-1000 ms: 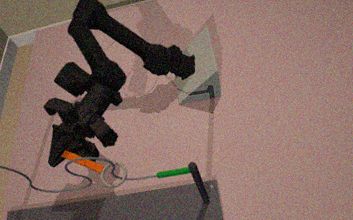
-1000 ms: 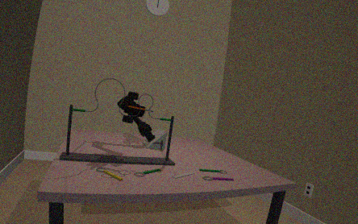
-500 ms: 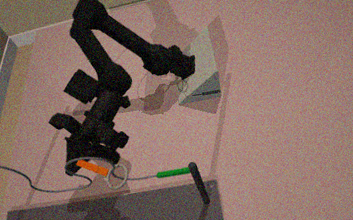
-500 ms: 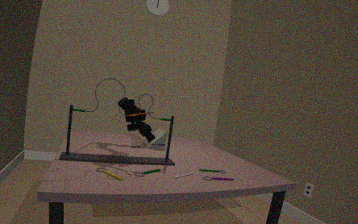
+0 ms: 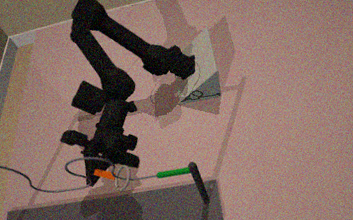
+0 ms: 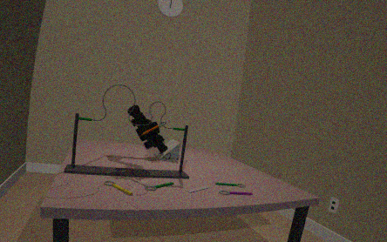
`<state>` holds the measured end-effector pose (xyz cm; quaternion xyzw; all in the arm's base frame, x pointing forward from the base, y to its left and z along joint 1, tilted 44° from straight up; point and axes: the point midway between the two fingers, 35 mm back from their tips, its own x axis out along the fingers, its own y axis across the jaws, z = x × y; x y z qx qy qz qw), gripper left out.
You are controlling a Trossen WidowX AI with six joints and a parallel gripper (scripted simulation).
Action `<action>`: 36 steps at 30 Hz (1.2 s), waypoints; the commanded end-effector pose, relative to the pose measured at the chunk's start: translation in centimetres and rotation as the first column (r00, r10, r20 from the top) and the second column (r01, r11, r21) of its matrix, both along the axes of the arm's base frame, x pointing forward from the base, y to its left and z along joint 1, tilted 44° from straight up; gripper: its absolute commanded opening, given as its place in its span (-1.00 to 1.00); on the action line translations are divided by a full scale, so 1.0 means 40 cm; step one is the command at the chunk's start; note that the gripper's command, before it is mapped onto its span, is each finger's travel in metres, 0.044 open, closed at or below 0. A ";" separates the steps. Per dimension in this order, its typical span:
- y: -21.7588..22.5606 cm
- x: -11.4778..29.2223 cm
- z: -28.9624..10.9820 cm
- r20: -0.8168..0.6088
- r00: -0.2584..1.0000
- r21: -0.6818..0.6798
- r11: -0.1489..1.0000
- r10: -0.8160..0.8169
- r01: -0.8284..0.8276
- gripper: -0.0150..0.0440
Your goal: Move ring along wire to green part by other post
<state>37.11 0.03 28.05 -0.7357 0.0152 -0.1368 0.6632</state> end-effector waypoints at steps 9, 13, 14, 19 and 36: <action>0.005 0.002 -0.121 -0.063 0.998 0.290 0.957 0.014 0.005 -1.00; 0.015 0.000 -0.158 -0.081 0.997 0.379 0.925 0.022 0.011 -1.00; 0.018 0.000 -0.167 -0.085 0.996 0.400 0.916 0.024 0.012 -1.00; 0.034 -0.003 -0.210 -0.104 0.994 0.499 0.867 0.036 0.021 -1.00; 0.108 -0.017 -0.317 -0.147 0.986 0.720 0.691 0.075 0.055 -1.00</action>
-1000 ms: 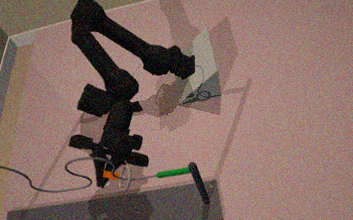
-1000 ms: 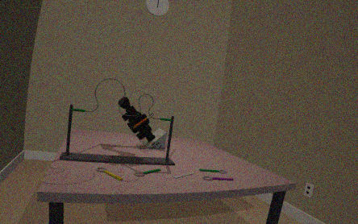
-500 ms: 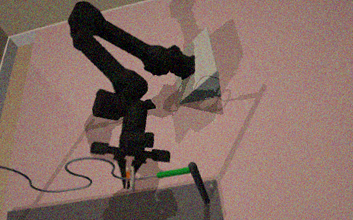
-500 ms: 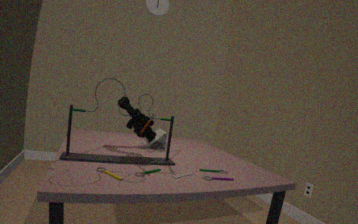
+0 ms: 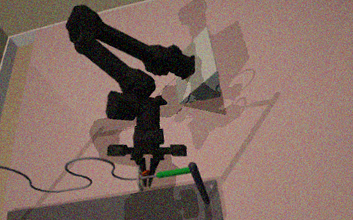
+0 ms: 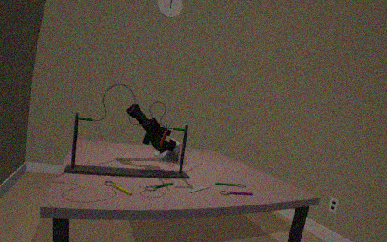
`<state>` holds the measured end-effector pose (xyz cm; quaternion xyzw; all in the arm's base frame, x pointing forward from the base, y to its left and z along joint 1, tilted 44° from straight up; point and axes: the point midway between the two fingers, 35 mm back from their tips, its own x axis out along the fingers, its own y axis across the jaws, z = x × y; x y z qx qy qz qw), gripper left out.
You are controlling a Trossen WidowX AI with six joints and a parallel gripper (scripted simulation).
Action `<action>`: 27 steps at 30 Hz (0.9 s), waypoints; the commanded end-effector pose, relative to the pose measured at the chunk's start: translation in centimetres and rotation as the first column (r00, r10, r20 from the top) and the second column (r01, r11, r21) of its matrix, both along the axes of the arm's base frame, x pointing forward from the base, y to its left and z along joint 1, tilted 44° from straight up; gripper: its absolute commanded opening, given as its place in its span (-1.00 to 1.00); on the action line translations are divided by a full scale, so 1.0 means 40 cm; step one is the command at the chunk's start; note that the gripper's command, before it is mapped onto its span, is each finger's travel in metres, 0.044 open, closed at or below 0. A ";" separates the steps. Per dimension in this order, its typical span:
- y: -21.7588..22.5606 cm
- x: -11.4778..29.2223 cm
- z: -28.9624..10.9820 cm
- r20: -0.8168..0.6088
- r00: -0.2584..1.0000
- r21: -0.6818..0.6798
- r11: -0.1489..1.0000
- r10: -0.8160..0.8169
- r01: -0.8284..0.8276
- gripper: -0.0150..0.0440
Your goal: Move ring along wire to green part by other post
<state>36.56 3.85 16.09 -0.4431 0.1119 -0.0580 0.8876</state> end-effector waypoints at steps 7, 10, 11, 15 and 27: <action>0.035 -0.008 -0.041 -0.021 1.000 0.089 0.996 -0.001 0.003 -1.00; 0.043 -0.009 -0.049 -0.023 1.000 0.100 0.995 -0.001 0.003 -1.00; 0.045 -0.010 -0.051 -0.023 1.000 0.103 0.995 -0.001 0.003 -1.00; 0.054 -0.011 -0.060 -0.025 1.000 0.111 0.994 0.000 0.003 -1.00; 0.077 -0.016 -0.083 -0.026 1.000 0.119 0.993 0.001 0.002 -1.00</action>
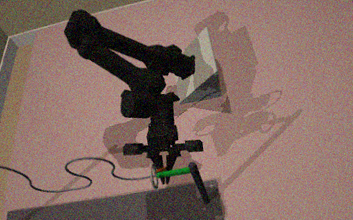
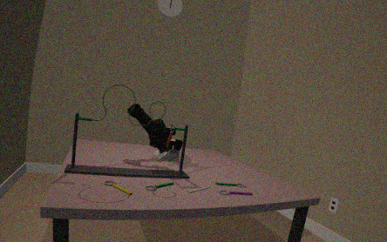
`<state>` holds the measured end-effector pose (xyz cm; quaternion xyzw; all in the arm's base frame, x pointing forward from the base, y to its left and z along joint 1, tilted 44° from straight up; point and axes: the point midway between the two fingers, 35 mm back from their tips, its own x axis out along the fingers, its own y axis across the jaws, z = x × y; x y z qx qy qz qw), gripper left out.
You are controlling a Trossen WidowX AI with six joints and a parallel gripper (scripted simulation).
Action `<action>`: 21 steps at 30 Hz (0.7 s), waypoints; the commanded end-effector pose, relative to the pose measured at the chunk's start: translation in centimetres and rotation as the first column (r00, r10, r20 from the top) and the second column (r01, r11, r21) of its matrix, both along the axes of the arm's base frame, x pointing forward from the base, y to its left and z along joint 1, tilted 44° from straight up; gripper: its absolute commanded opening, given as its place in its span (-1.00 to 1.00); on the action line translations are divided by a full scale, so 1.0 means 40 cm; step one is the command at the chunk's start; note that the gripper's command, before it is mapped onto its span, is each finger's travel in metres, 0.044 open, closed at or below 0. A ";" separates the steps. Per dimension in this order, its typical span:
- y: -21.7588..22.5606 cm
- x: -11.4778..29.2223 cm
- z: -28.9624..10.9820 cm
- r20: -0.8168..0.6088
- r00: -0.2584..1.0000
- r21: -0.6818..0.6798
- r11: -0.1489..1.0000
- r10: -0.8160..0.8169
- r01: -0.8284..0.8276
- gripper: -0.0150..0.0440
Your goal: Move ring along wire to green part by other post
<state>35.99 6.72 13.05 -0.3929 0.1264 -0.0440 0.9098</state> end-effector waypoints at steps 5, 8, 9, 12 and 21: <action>0.015 -0.003 -0.016 0.001 1.000 0.006 1.000 -0.003 0.003 -1.00; 0.020 -0.004 -0.021 0.001 1.000 0.007 1.000 -0.003 0.003 -1.00; 0.022 -0.005 -0.023 0.001 1.000 0.007 1.000 -0.003 0.003 -1.00; 0.027 -0.006 -0.028 0.002 1.000 0.007 1.000 -0.002 0.002 -1.00; 0.043 -0.009 -0.044 0.002 1.000 0.007 1.000 -0.002 0.002 -1.00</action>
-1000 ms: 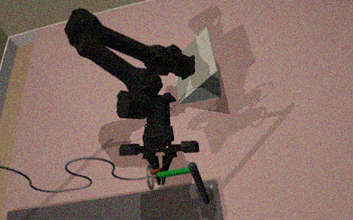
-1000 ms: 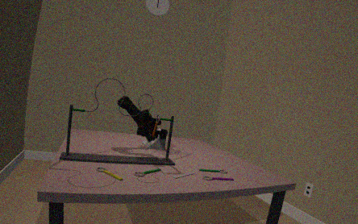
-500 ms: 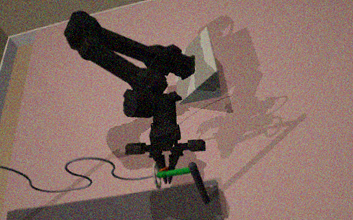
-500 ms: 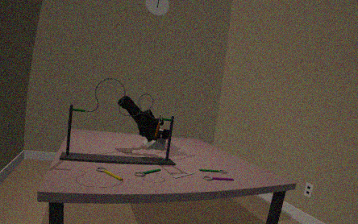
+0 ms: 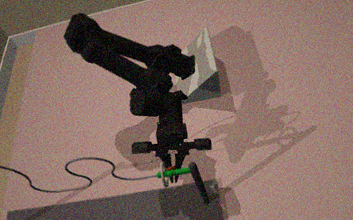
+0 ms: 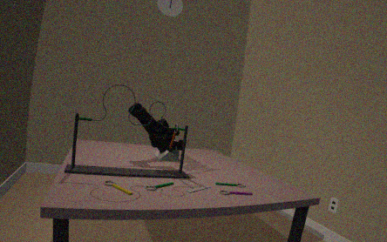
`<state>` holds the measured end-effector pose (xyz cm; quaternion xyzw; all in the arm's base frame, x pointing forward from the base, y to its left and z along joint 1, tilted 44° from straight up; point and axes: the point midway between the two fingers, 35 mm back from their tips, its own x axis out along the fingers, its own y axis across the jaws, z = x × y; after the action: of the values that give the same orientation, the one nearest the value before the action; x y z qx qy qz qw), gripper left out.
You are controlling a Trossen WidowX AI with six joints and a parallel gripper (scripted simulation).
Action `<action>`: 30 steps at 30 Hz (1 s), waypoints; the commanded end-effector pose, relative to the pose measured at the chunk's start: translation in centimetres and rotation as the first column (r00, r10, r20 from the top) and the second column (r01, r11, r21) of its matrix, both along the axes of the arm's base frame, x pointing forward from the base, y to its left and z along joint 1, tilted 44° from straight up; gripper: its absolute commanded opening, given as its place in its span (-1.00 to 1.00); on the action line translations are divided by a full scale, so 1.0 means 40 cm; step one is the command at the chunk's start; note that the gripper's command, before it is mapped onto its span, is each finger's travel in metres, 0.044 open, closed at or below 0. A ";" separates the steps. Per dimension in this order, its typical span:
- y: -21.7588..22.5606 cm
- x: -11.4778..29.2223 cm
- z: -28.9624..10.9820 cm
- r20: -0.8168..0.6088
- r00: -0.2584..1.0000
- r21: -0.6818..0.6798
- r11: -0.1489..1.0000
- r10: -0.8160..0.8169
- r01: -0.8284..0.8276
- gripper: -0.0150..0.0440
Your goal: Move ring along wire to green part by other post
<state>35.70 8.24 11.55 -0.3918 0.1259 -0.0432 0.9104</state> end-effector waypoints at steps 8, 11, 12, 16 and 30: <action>-0.004 0.001 -0.019 0.002 1.000 0.005 1.000 -0.003 0.003 -1.00; -0.012 0.002 -0.027 0.002 1.000 0.004 1.000 -0.003 0.003 -1.00; -0.014 0.003 -0.030 0.002 1.000 0.004 1.000 -0.003 0.003 -1.00; -0.018 0.003 -0.034 0.002 1.000 0.004 1.000 -0.003 0.003 -1.00; -0.018 0.003 -0.034 0.002 1.000 0.004 1.000 -0.003 0.003 -1.00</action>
<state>35.83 7.46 10.25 -0.3870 0.1258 -0.0471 0.9122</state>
